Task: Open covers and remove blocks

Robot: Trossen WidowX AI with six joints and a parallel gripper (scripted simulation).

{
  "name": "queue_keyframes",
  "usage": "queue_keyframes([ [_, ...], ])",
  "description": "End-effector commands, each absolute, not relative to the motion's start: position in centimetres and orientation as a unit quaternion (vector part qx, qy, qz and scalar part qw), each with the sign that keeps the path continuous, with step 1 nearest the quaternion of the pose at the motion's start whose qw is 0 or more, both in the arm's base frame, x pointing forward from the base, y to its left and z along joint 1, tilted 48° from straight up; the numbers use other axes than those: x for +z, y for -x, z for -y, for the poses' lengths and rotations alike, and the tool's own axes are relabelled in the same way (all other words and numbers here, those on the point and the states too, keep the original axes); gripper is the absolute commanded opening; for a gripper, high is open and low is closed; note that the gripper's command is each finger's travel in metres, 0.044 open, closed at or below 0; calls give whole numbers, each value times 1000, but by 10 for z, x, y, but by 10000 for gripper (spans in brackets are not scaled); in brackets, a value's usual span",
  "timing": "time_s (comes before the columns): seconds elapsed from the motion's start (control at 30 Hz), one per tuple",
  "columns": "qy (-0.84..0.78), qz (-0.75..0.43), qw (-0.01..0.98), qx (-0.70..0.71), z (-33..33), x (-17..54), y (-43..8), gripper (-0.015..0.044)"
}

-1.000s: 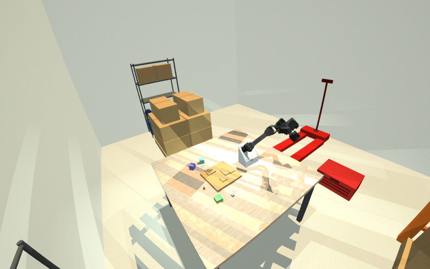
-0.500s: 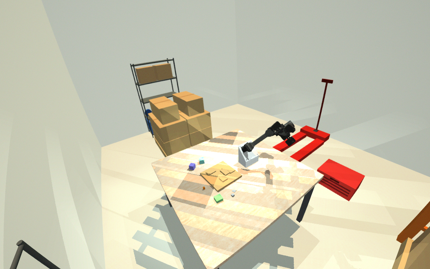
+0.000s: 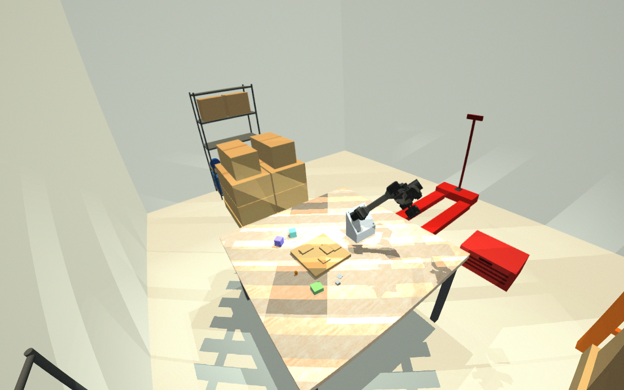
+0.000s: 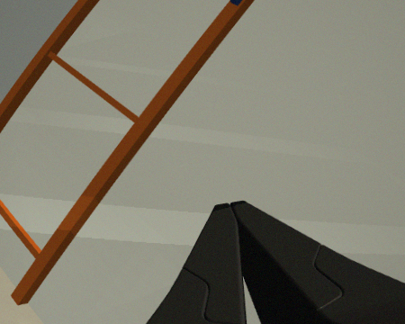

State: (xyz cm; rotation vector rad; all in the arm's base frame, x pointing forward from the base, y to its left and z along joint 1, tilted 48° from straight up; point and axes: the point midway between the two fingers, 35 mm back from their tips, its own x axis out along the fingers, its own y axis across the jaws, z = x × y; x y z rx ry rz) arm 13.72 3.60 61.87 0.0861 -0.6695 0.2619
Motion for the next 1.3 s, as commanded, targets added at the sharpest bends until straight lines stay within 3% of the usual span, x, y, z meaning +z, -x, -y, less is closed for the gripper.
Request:
queue_keyframes([
  [0.0, -32, 295, 945, 135, -43, 605, -161, 0],
  [1.27, -5, 41, 982, 186, -71, 472, -303, 0],
])
